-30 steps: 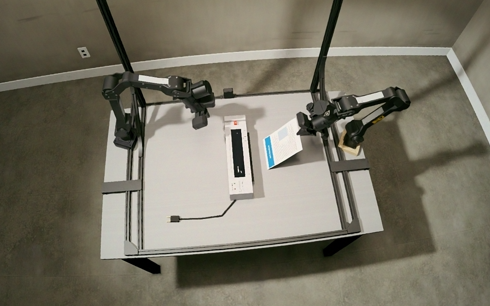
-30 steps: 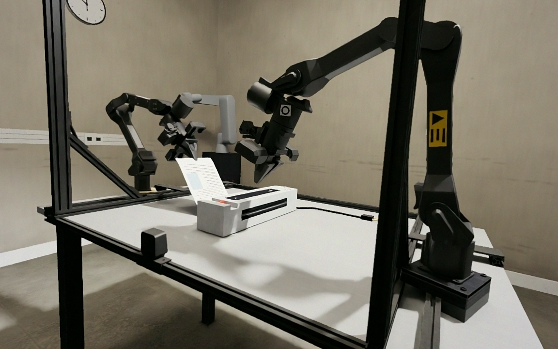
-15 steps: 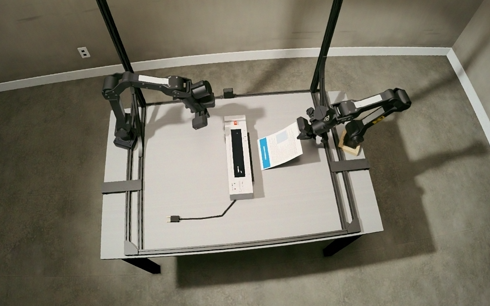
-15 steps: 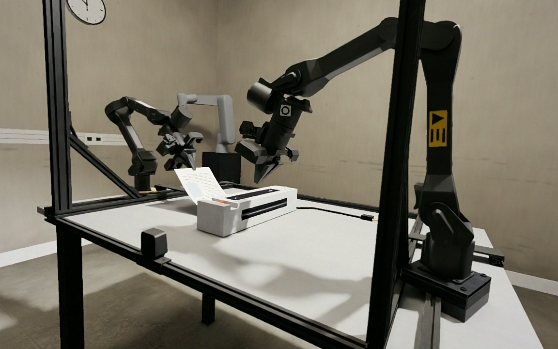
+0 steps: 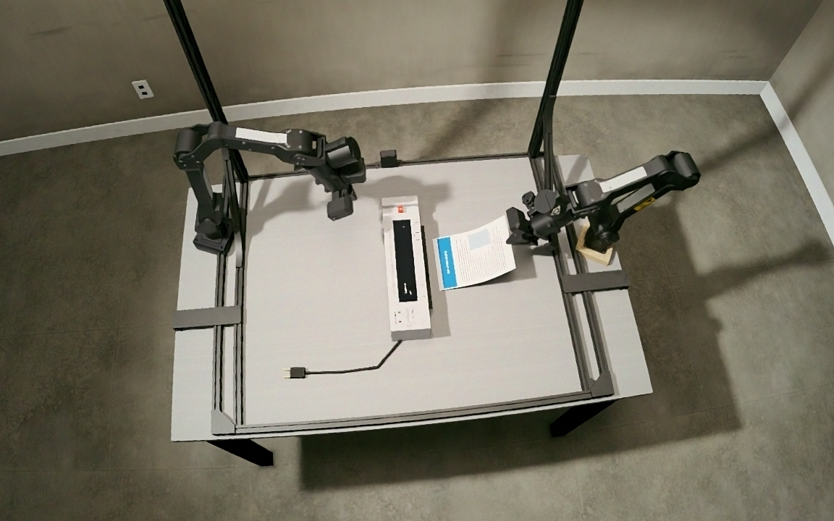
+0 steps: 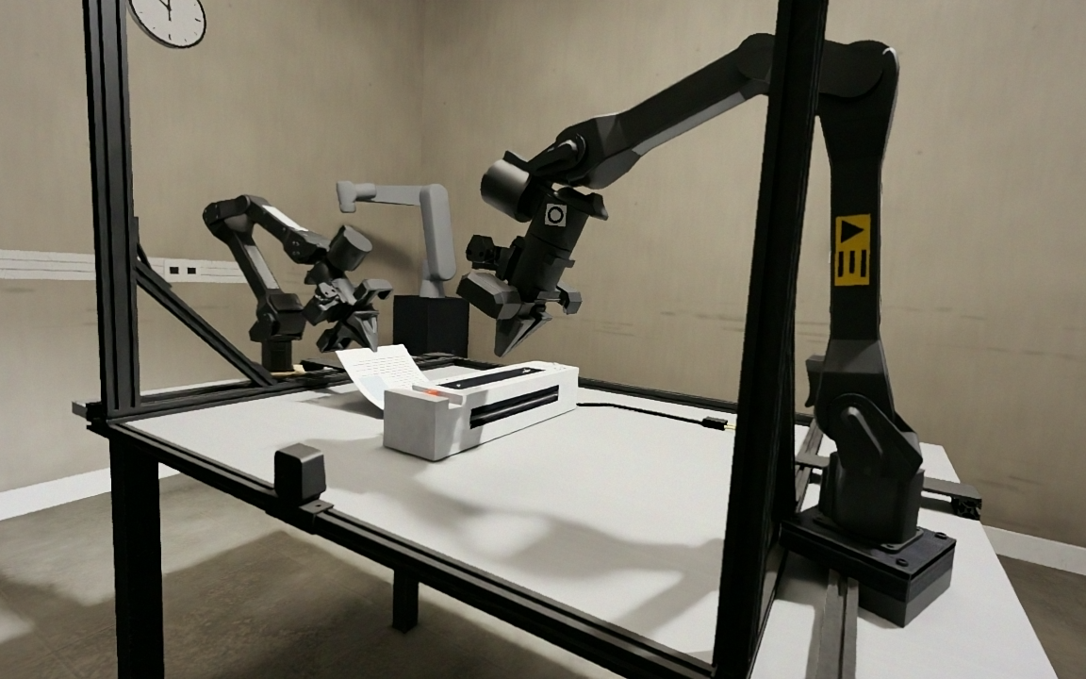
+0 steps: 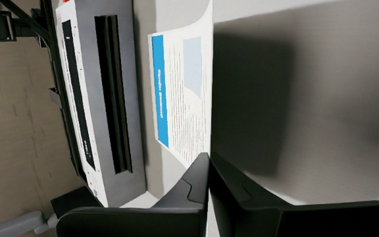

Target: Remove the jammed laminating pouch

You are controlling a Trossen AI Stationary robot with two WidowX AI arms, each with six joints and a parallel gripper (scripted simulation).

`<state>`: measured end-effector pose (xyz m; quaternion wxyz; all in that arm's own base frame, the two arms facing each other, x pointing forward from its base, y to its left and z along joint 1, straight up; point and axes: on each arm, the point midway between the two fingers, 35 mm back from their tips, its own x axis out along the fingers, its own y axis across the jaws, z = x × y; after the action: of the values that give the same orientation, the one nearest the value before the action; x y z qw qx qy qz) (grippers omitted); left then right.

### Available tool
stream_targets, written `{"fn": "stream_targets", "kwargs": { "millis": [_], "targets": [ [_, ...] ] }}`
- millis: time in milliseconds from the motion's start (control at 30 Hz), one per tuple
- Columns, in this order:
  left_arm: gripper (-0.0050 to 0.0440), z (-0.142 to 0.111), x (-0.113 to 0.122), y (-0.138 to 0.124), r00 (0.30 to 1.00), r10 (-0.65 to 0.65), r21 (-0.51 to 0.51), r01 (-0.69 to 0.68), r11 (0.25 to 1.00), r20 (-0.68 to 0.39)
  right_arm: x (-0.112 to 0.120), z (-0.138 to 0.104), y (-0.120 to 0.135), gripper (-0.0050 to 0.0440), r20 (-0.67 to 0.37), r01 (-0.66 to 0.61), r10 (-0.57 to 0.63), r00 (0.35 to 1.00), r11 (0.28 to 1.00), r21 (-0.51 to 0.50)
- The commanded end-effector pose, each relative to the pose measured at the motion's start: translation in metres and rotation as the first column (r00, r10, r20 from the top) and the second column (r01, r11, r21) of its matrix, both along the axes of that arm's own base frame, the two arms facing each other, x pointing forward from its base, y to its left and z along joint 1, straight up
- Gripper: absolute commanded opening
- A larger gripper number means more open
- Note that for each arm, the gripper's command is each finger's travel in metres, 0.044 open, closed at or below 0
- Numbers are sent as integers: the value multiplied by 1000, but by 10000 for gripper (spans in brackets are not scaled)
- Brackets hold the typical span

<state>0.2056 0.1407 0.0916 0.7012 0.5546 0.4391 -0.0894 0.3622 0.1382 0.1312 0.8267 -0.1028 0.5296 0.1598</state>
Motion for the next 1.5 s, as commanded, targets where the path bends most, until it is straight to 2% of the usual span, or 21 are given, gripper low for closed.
{"fn": "stream_targets", "kwargs": {
  "millis": [0, 133, 200, 233, 700, 767, 800, 1267, 1467],
  "targets": [
    [-50, -10, -1, 0, 1000, -3, 11, 3, 1000, 16, 2, 11, 1, -50, 28, 0, 0, 1000, 1000, 11],
    [-50, -26, -4, -2, 1000, -3, 12, 3, 1000, 18, 2, 11, 1, -50, 28, 0, 0, 1000, 1000, 11],
    [-50, -26, -4, -2, 1000, -3, 12, 3, 1000, 18, 2, 11, 1, -50, 28, 0, 0, 1000, 1000, 11],
    [-50, -15, -2, -1, 1000, -1, 13, 1, 1000, 18, 2, 11, 1, -50, 28, 0, 0, 1000, 1000, 11],
    [-50, -53, -9, -5, 1000, -5, 14, 4, 1000, 22, 2, 11, 1, -50, 28, 0, 0, 1000, 1000, 11],
    [-50, -53, -9, -5, 1000, -5, 14, 4, 1000, 22, 2, 11, 1, -50, 28, 0, 0, 1000, 1000, 11],
    [-50, -43, -7, -4, 1000, -2, 19, 1, 1000, 26, 2, 11, 1, -50, 28, 0, 0, 1000, 1000, 11],
    [-50, -54, -9, -5, 1000, -5, 14, 4, 1000, 21, 2, 11, 1, -50, 28, 0, 0, 1000, 1000, 11],
    [-50, -49, -7, -4, 1000, -3, 20, 2, 1000, 28, 2, 11, 1, -50, 28, 0, 0, 1000, 1000, 11]
  ]
}}
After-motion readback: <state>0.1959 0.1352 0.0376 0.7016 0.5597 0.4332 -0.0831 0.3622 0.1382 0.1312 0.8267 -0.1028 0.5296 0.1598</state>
